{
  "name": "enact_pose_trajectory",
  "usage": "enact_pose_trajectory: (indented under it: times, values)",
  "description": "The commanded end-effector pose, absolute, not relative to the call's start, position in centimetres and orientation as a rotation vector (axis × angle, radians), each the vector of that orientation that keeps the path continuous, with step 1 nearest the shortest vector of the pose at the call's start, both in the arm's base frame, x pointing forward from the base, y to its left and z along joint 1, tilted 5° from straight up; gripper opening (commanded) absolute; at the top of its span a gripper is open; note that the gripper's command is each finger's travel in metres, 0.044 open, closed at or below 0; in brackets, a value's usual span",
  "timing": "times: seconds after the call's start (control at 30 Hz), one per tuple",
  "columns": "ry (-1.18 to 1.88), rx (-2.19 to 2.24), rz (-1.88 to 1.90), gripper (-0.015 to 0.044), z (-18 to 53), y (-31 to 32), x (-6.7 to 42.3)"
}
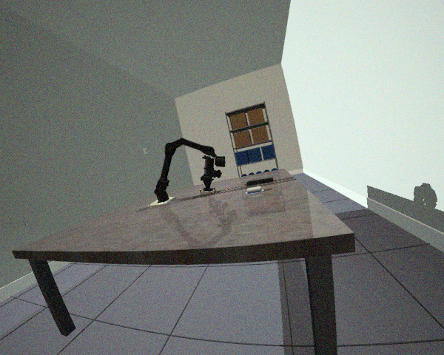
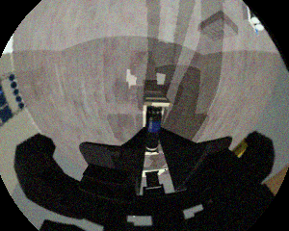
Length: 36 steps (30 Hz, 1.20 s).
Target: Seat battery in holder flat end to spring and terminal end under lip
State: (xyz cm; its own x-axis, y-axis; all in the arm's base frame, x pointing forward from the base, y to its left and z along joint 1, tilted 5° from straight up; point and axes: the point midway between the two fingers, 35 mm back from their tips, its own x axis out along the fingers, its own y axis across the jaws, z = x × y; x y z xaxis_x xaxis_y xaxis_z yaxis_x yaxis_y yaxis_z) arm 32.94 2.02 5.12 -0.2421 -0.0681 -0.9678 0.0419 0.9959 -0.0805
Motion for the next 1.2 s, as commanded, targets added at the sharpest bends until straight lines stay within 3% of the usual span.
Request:
enact_pose_trajectory:
  times: [0.0, 1.17]
  values:
    - [1.782, -0.022, -0.106, 0.006, 5.06, 1.96, 33.06]
    - [1.629, -0.025, -0.101, 0.006, 4.57, 1.92, 32.26]
